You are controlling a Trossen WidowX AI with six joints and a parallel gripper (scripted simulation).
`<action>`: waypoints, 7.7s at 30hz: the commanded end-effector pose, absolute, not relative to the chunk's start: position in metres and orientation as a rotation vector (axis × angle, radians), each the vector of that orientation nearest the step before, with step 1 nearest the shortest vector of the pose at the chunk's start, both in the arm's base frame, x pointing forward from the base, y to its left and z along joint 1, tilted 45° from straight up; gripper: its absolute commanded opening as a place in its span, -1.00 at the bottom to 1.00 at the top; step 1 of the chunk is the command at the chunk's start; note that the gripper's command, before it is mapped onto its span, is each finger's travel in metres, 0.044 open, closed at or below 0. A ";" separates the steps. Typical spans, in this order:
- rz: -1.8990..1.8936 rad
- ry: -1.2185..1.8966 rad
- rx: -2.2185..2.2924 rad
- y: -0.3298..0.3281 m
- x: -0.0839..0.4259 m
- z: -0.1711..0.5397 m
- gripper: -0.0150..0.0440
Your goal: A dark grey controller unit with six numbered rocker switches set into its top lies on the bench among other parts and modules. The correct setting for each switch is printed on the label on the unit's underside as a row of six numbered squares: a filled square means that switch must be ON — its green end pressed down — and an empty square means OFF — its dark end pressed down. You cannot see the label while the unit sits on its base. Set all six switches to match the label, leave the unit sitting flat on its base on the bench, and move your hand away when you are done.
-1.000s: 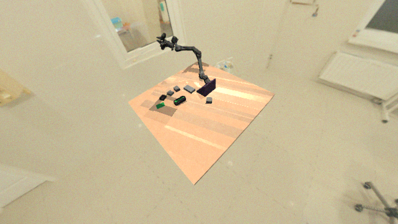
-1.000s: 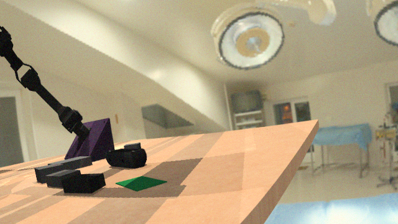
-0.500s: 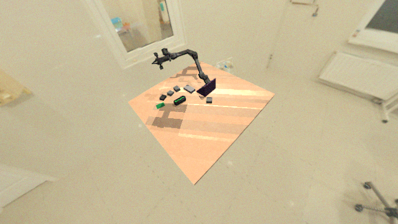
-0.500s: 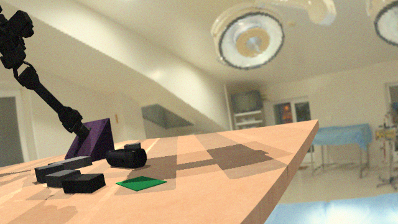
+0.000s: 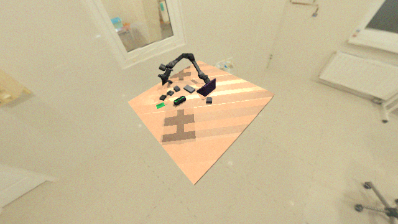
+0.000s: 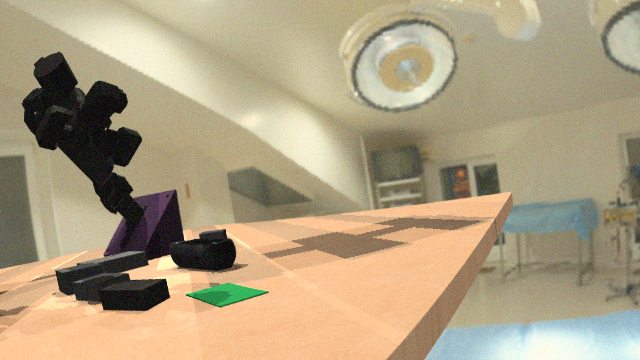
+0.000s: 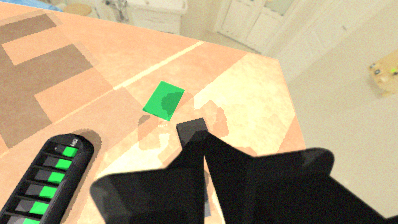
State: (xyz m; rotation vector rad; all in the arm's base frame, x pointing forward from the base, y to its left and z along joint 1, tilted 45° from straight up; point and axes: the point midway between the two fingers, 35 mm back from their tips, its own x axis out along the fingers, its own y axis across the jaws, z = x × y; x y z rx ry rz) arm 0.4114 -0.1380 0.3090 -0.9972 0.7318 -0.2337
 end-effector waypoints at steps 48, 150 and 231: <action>-0.435 1.428 -0.311 -0.149 0.331 0.084 -0.49; -0.433 1.429 -0.310 -0.120 0.345 0.045 -0.49; 1.722 1.790 -2.357 -0.030 0.472 0.040 -0.49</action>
